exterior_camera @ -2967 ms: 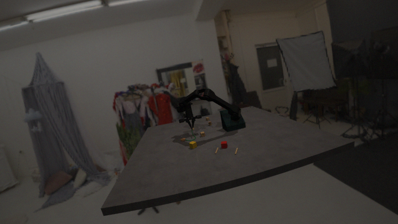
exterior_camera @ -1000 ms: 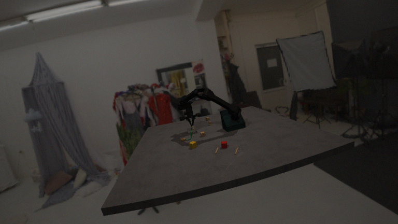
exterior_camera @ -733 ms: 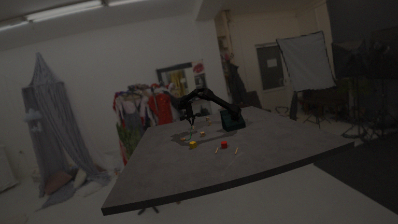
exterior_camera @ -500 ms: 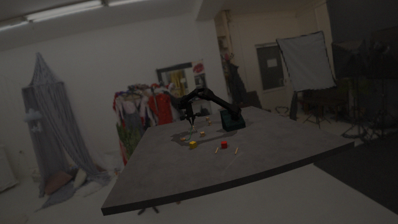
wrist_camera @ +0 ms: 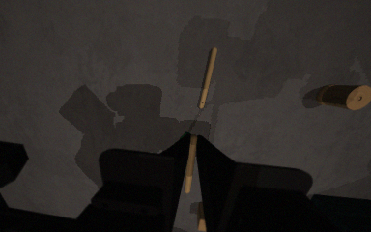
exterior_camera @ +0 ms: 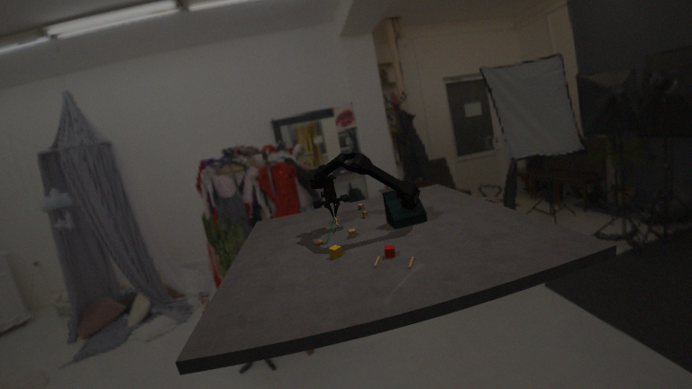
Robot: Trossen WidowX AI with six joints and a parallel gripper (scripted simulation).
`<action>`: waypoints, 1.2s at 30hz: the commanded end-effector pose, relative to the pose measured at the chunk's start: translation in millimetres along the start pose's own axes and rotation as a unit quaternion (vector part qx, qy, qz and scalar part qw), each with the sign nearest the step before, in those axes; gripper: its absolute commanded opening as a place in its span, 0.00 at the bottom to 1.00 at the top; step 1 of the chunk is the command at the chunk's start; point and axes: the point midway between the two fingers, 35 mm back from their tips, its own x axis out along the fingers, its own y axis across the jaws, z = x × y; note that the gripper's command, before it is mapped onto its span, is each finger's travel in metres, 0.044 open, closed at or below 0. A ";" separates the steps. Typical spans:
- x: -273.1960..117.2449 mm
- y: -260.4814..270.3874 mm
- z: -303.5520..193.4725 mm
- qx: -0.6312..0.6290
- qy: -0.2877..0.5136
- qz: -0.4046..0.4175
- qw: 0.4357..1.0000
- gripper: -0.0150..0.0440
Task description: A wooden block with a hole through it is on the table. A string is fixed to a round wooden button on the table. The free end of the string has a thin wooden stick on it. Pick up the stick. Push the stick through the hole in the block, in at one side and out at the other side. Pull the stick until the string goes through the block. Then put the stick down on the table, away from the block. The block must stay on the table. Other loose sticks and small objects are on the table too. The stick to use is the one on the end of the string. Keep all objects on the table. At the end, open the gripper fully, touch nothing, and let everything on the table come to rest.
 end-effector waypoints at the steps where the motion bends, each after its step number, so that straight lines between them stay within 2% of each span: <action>1: -2.6 -1.1 6.4 -0.001 -0.012 0.001 1.000 0.25; 36: 22.6 -23.8 -5.5 -0.001 -0.009 0.001 1.000 0.25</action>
